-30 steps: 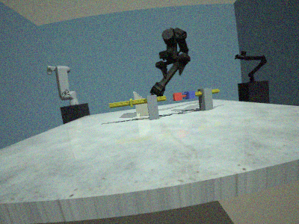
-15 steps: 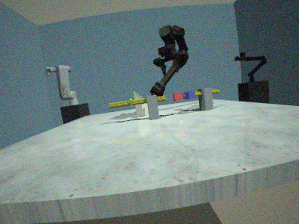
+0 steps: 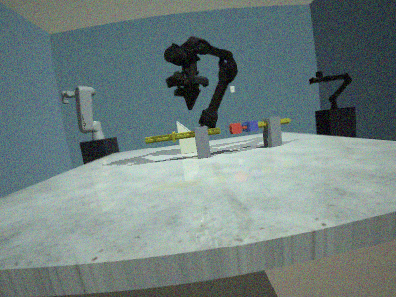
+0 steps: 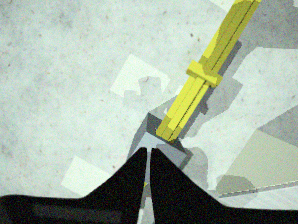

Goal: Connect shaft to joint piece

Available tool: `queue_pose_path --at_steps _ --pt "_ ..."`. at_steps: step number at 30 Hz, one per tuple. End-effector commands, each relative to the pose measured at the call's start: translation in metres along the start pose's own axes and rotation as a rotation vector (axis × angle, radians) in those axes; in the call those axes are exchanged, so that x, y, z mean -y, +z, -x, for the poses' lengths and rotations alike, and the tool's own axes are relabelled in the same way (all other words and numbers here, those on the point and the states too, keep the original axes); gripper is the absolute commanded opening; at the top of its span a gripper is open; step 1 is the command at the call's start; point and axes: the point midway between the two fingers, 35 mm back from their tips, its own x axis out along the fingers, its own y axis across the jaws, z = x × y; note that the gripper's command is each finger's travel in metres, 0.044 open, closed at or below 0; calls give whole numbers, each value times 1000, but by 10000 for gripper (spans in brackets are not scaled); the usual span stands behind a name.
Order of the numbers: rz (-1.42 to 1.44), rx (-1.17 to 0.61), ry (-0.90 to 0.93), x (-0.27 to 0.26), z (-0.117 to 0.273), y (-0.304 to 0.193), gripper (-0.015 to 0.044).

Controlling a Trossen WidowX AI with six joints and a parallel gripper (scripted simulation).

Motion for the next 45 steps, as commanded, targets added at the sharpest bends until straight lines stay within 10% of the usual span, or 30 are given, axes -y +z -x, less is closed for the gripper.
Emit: queue_pose_path --at_steps 1,12,45 --pt "-96 -19 -17 14 -12 26 0" --pt "-412 -123 -73 81 -67 95 0" --pt "-422 -113 -72 87 -102 94 0"
